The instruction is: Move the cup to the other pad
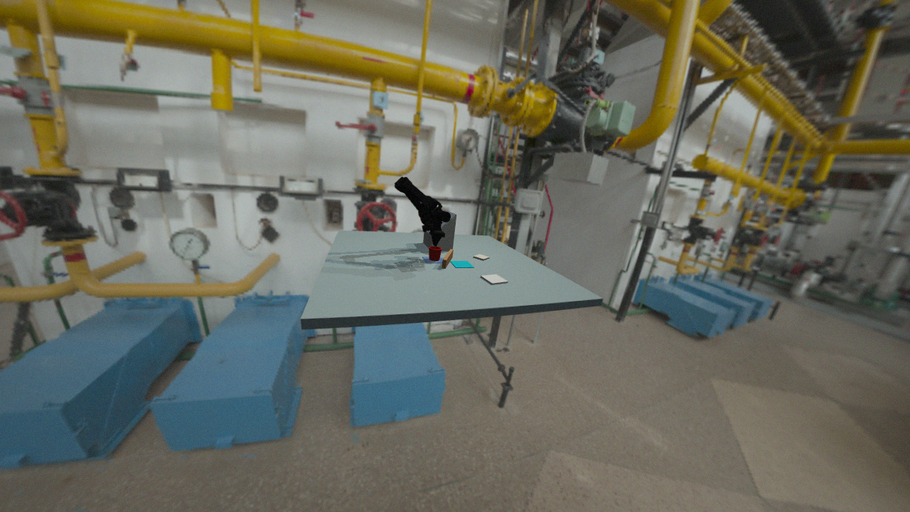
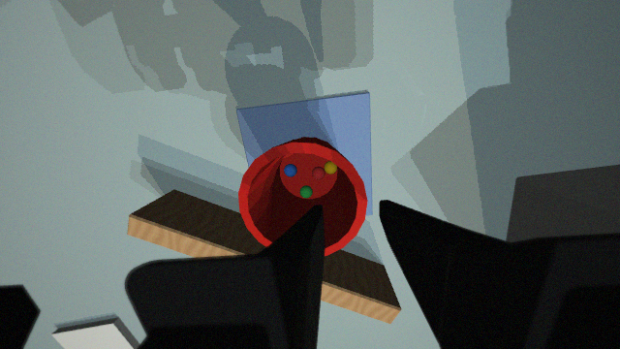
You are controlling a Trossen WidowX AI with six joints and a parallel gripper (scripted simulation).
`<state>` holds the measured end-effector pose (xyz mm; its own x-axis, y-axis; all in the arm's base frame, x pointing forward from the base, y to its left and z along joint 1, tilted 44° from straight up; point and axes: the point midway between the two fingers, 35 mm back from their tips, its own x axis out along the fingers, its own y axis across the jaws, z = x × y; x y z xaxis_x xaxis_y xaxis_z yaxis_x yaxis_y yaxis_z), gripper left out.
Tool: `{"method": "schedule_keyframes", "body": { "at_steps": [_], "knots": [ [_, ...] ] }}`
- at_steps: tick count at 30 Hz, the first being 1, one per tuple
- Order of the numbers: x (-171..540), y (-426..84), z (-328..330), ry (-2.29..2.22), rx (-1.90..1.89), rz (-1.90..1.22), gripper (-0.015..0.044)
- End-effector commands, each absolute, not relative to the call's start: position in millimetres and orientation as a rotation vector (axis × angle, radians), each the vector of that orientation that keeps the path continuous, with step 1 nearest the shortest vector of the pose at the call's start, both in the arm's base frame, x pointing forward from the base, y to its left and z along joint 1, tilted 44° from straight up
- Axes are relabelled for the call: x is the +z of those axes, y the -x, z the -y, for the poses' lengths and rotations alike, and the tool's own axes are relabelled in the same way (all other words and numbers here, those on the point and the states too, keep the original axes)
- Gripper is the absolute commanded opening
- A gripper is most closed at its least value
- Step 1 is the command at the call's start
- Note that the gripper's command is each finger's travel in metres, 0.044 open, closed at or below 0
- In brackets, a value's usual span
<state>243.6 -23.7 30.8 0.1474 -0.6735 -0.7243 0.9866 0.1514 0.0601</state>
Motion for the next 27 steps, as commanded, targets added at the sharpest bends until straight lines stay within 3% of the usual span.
{"method": "schedule_keyframes", "body": {
  "at_steps": [1,27],
  "knots": [
    [24.7,-241.3,29.2,-0.602,-1.315,-0.631,0.0148],
    [-0.7,-244.5,56.2,-0.598,-1.317,-0.626,0.0148]
  ]
}}
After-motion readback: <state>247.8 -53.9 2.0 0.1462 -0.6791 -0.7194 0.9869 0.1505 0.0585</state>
